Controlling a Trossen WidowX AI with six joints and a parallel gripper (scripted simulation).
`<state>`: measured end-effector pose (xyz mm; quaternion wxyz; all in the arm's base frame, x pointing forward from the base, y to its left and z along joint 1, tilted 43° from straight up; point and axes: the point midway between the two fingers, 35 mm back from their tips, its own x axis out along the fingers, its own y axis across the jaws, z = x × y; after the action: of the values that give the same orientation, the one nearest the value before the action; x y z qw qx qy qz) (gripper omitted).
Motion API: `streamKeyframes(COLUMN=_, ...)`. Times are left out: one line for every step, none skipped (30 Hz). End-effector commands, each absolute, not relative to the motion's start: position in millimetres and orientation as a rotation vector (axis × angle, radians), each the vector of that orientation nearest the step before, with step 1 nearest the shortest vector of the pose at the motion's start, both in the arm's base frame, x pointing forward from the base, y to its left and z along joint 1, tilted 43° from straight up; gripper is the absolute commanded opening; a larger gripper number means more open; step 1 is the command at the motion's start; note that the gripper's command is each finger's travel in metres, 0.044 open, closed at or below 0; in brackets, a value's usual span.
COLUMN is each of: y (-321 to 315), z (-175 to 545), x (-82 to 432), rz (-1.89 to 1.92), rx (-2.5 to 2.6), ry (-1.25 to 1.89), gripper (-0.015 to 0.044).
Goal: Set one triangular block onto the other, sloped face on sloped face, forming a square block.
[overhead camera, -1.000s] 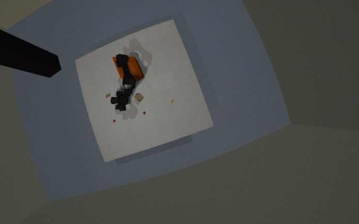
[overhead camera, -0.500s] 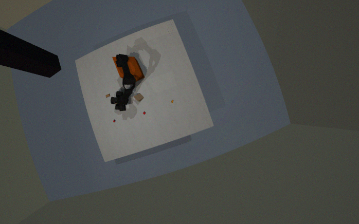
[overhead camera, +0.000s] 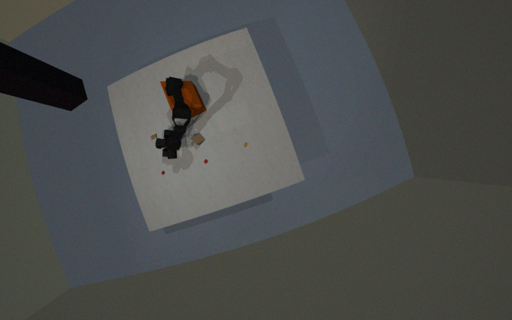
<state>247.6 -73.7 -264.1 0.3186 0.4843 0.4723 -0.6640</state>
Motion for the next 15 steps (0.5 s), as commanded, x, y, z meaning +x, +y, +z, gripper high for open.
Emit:
streamKeyframes(y=-89, z=-249, x=251, rz=-1.742, rx=1.272, ry=1.23, gripper=0.0)
streamKeyframes(y=-92, z=-245, x=251, rz=-1.742, rx=1.272, ry=1.229, gripper=0.0)
streamKeyframes(y=-96, z=-242, x=251, rz=-1.743, rx=1.272, ry=1.229, gripper=0.0)
streamKeyframes(y=-99, z=-238, x=251, rz=-1.743, rx=1.271, ry=1.229, gripper=0.0)
streamKeyframes(y=-102, z=-234, x=251, rz=-1.743, rx=1.271, ry=1.228, gripper=0.0)
streamKeyframes(y=-106, z=-231, x=251, rz=-1.743, rx=1.271, ry=1.228, gripper=0.0)
streamKeyframes(y=-109, z=-227, x=250, rz=-1.743, rx=1.271, ry=1.228, gripper=0.0)
streamKeyframes(y=-113, z=-224, x=250, rz=-1.743, rx=1.271, ry=1.228, gripper=0.0)
streamKeyframes(y=-116, z=-220, x=249, rz=-1.744, rx=1.27, ry=1.228, gripper=0.0)
streamKeyframes(y=-119, z=-216, x=249, rz=-1.744, rx=1.27, ry=1.227, gripper=0.0)
streamKeyframes(y=-123, z=-213, x=248, rz=-1.744, rx=1.27, ry=1.227, gripper=0.0)
streamKeyframes(y=-125, z=-210, x=247, rz=-1.744, rx=1.27, ry=1.227, gripper=0.0)
streamKeyframes(y=-127, z=-208, x=247, rz=-1.745, rx=1.269, ry=1.227, gripper=0.0)
streamKeyframes(y=-127, z=-207, x=247, rz=-1.745, rx=1.269, ry=1.227, gripper=0.0)
streamKeyframes(y=-127, z=-207, x=247, rz=-1.745, rx=1.269, ry=1.227, gripper=0.0)
